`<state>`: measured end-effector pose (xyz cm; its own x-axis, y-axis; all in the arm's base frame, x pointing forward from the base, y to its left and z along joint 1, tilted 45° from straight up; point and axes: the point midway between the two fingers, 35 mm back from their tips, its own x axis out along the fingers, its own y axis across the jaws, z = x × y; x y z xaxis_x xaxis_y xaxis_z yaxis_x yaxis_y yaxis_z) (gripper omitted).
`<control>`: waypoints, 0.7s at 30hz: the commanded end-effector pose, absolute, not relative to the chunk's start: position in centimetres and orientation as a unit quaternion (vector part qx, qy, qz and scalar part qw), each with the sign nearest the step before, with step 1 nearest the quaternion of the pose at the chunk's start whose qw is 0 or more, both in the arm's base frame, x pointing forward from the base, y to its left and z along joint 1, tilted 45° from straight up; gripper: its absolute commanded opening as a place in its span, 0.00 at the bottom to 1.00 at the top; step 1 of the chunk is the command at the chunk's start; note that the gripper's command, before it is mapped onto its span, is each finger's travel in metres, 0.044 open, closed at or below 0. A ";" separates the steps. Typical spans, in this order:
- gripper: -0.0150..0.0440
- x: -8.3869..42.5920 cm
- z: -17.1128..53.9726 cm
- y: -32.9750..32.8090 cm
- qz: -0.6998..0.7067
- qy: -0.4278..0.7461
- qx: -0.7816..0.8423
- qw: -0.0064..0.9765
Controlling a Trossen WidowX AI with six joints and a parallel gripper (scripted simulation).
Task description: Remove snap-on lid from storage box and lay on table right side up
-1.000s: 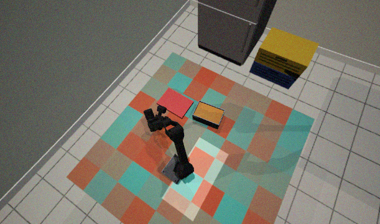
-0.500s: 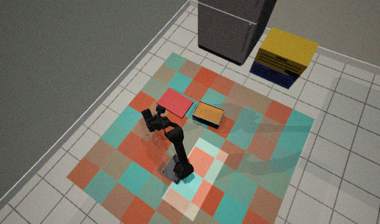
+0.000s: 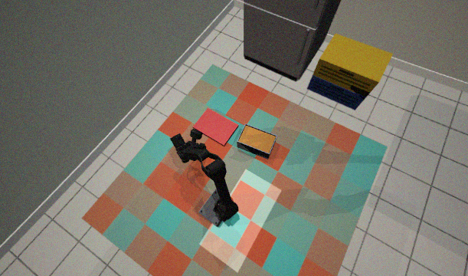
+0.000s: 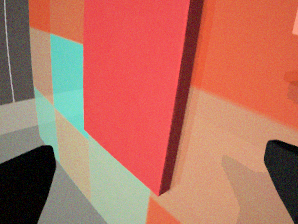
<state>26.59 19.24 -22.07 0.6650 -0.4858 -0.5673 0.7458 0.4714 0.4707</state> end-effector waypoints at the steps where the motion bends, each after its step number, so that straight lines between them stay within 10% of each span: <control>1: 1.00 26.6 -21.4 20.2 -0.364 0.181 0.367 0.837; 21: 1.00 26.0 -20.0 21.2 -0.364 0.182 0.367 0.837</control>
<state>26.03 21.38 -19.89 0.6706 -0.4759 -0.5691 0.7411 0.4649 0.4844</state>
